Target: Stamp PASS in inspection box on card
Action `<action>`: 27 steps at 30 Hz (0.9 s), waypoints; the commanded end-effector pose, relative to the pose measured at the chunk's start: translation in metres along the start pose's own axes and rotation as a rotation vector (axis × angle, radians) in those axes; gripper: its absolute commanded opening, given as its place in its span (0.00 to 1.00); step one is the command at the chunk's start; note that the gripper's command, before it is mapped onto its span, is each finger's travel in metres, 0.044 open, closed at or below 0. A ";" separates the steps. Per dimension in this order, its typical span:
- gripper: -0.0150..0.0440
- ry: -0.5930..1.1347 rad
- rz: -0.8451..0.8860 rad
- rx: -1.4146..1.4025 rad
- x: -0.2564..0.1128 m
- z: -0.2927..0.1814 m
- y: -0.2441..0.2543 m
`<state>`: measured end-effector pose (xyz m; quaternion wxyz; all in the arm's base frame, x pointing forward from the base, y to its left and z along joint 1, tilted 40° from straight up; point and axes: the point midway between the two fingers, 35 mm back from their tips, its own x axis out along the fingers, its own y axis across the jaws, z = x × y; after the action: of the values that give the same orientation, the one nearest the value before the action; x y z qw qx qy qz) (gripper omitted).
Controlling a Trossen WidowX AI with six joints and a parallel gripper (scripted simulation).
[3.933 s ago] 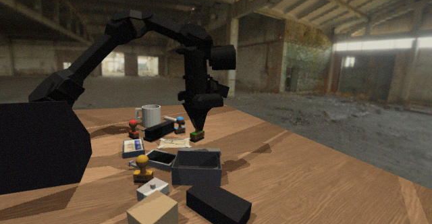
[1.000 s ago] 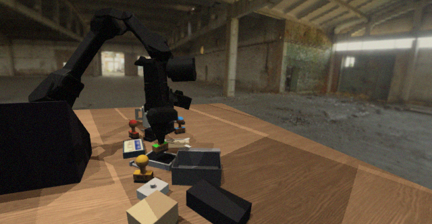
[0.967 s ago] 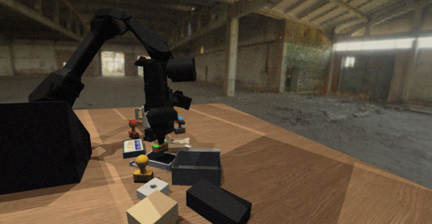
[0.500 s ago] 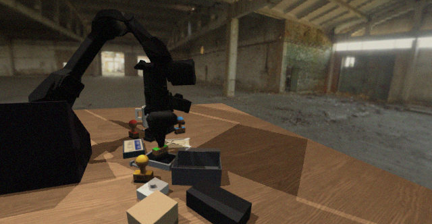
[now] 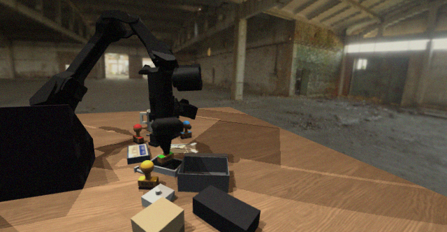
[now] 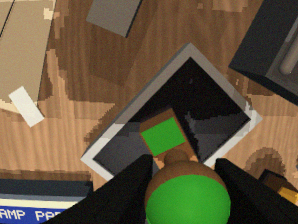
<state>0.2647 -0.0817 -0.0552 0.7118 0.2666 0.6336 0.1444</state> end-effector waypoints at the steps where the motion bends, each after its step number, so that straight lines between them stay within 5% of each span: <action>1: 0.25 -0.004 0.003 0.002 0.001 0.000 0.000; 27: 0.25 -0.004 0.004 0.002 0.004 0.000 0.001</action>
<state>0.2646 -0.0799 -0.0576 0.7117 0.2665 0.6336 0.1447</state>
